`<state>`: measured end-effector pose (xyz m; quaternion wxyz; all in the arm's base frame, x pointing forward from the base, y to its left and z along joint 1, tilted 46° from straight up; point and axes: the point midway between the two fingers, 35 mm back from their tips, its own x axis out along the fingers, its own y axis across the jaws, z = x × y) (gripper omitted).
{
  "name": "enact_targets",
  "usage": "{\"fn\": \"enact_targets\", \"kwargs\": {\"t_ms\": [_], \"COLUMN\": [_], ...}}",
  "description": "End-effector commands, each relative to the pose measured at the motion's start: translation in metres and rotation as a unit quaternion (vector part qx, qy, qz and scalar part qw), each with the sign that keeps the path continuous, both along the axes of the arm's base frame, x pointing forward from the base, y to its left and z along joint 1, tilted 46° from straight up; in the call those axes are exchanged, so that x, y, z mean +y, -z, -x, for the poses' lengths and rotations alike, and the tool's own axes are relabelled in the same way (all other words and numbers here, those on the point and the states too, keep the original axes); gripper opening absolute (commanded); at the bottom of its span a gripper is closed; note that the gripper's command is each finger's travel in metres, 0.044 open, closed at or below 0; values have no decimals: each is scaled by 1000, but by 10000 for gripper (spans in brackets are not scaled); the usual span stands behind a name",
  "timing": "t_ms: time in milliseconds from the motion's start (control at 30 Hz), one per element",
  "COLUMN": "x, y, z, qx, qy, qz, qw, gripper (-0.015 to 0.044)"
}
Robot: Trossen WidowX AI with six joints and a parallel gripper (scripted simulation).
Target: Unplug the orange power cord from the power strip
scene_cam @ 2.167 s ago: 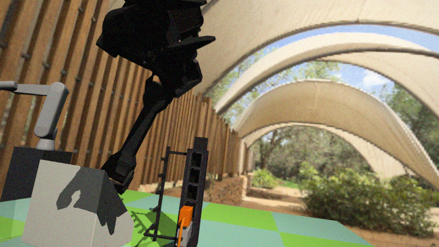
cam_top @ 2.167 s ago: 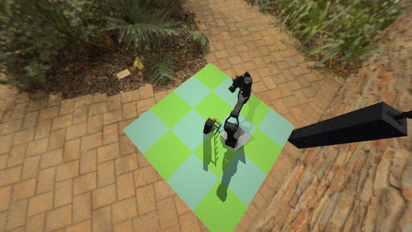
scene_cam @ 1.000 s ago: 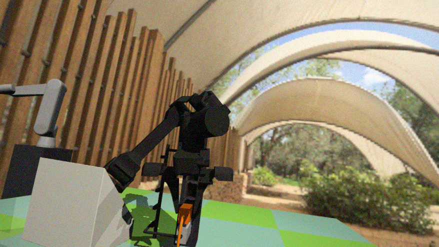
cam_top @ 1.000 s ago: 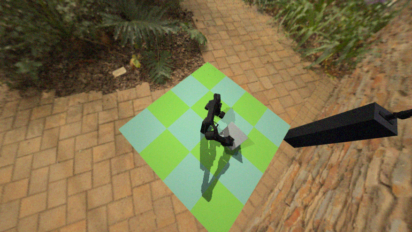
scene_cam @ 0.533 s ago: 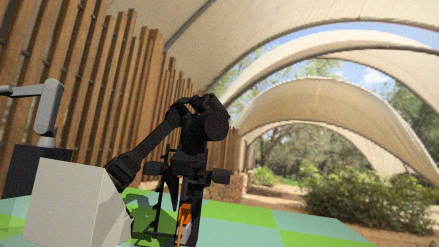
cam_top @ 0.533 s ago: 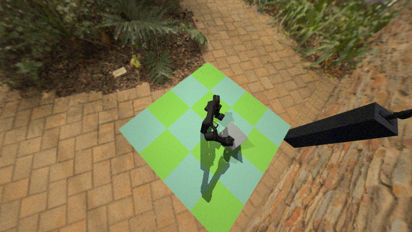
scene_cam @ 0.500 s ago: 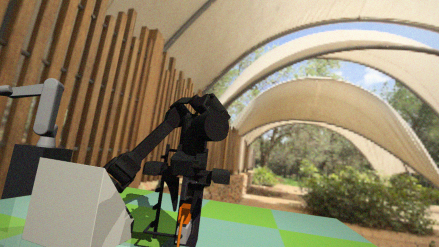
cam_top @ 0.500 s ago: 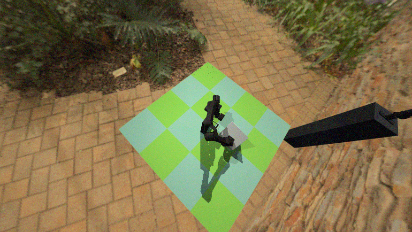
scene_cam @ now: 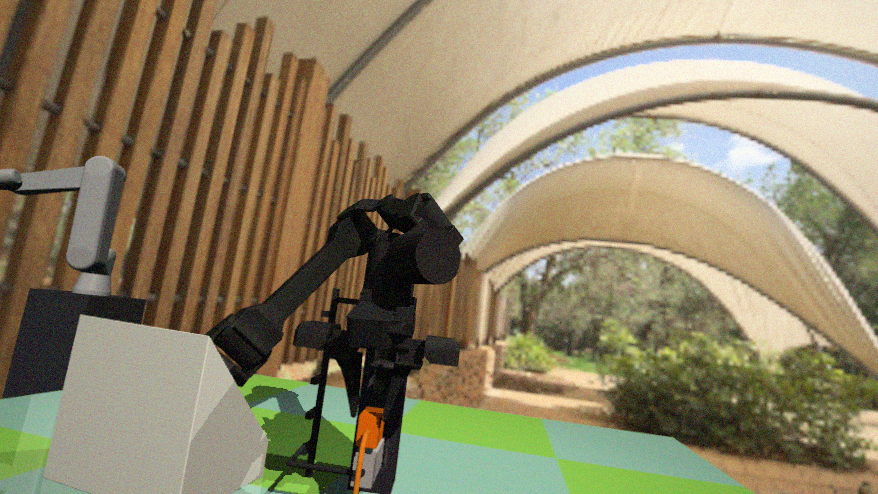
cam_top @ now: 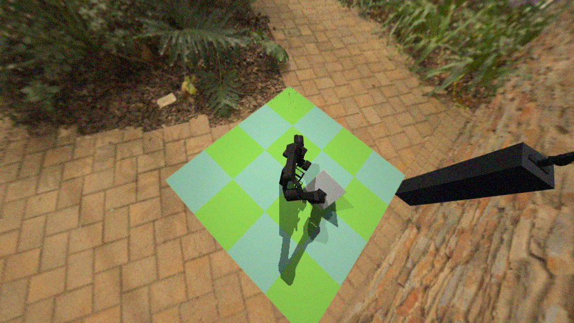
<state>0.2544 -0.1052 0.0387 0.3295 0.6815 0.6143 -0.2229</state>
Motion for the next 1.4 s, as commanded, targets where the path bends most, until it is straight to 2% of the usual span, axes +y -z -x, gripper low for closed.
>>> {"fn": "enact_targets", "kwargs": {"t_ms": [0, 767, 900, 1167, 1367], "x": [6, 20, 18, 18, 14], "y": [-8, -4, -5, -5, -2], "z": [1, 1, 1, 1, 0], "qx": [-2, -2, 0, 0, -1], "qy": [2, 2, 0, 0, 0], "qz": [-1, -1, 0, 0, 0], "qw": [1000, 1000, 1000, 1000, 1000], "gripper": [160, 160, 55, 2, 0]}}
